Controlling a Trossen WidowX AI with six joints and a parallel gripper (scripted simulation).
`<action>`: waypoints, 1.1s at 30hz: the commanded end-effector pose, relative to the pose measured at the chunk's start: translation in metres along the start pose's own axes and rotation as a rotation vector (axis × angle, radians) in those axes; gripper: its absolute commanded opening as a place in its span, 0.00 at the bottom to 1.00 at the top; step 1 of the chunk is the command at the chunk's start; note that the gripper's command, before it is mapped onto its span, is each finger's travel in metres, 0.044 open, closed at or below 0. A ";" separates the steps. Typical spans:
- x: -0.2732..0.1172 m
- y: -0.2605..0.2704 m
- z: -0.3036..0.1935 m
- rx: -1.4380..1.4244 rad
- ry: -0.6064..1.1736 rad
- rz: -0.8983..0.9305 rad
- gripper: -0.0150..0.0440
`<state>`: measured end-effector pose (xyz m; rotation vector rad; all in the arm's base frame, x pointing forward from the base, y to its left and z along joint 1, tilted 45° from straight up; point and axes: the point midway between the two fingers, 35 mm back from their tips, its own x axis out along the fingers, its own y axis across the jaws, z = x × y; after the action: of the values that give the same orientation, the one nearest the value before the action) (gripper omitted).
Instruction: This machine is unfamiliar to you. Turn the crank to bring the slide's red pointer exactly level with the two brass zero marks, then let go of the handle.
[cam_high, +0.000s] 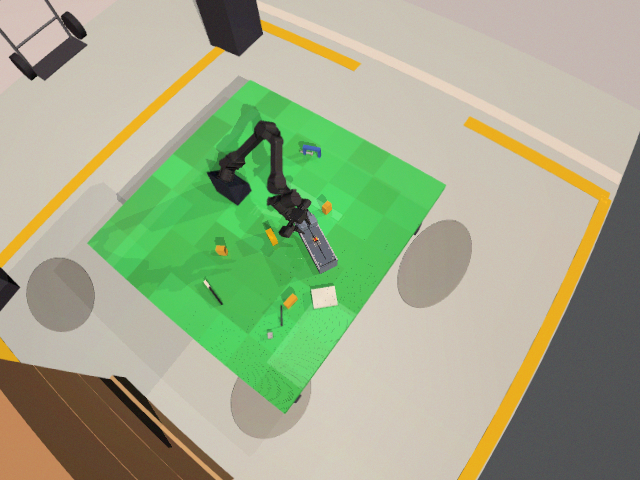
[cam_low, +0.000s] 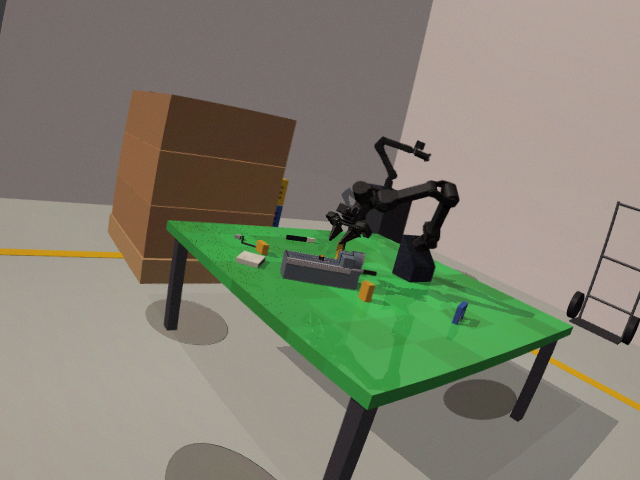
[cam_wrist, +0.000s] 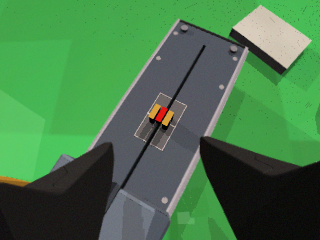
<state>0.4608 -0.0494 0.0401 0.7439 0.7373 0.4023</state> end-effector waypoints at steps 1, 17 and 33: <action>0.000 0.000 0.000 0.000 0.000 -0.001 0.79; 0.000 0.000 0.000 0.000 0.000 -0.001 0.56; 0.000 0.000 0.000 0.000 0.000 0.000 0.25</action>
<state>0.4608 -0.0495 0.0402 0.7439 0.7372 0.4021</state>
